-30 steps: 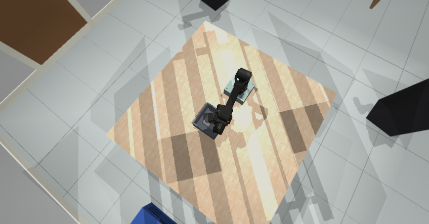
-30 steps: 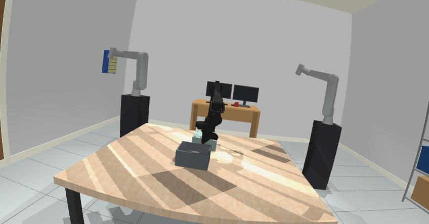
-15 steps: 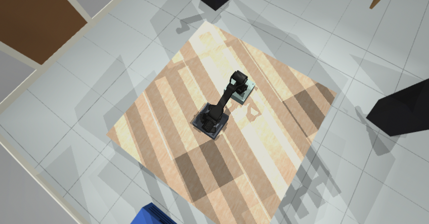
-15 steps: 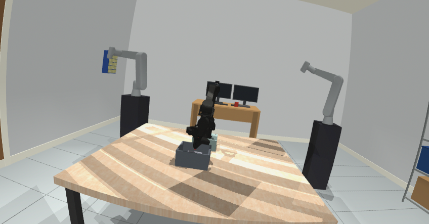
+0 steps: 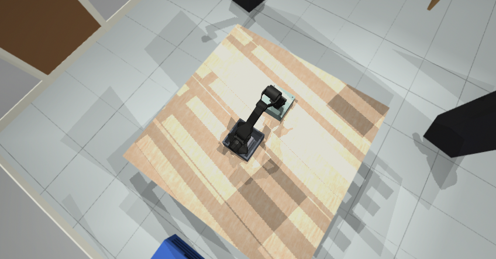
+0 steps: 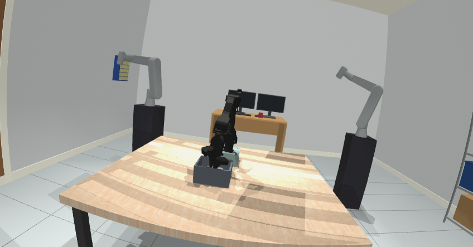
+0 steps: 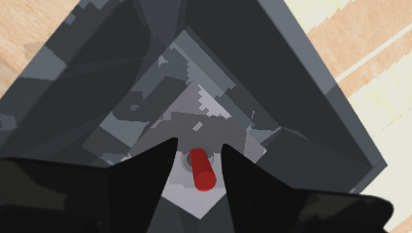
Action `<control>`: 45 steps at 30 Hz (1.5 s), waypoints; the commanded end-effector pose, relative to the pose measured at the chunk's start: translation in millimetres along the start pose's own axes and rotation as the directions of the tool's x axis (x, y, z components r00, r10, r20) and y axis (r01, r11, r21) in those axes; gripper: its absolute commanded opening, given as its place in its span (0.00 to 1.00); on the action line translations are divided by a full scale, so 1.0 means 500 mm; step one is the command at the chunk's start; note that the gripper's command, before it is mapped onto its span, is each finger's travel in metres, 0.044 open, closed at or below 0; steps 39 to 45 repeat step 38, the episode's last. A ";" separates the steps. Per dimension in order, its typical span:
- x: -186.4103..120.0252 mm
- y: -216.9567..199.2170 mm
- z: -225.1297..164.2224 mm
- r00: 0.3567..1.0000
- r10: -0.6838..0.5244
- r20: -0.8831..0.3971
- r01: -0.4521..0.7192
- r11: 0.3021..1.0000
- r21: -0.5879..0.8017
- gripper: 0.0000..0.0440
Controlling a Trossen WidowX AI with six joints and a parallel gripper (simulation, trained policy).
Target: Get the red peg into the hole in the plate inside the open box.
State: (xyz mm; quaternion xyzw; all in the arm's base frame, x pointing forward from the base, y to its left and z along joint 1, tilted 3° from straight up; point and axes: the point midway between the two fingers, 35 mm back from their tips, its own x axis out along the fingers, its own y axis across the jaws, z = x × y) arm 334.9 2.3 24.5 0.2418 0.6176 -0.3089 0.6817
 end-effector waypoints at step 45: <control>-0.080 0.140 0.114 0.978 0.203 -0.048 -0.203 0.979 -0.004 1.00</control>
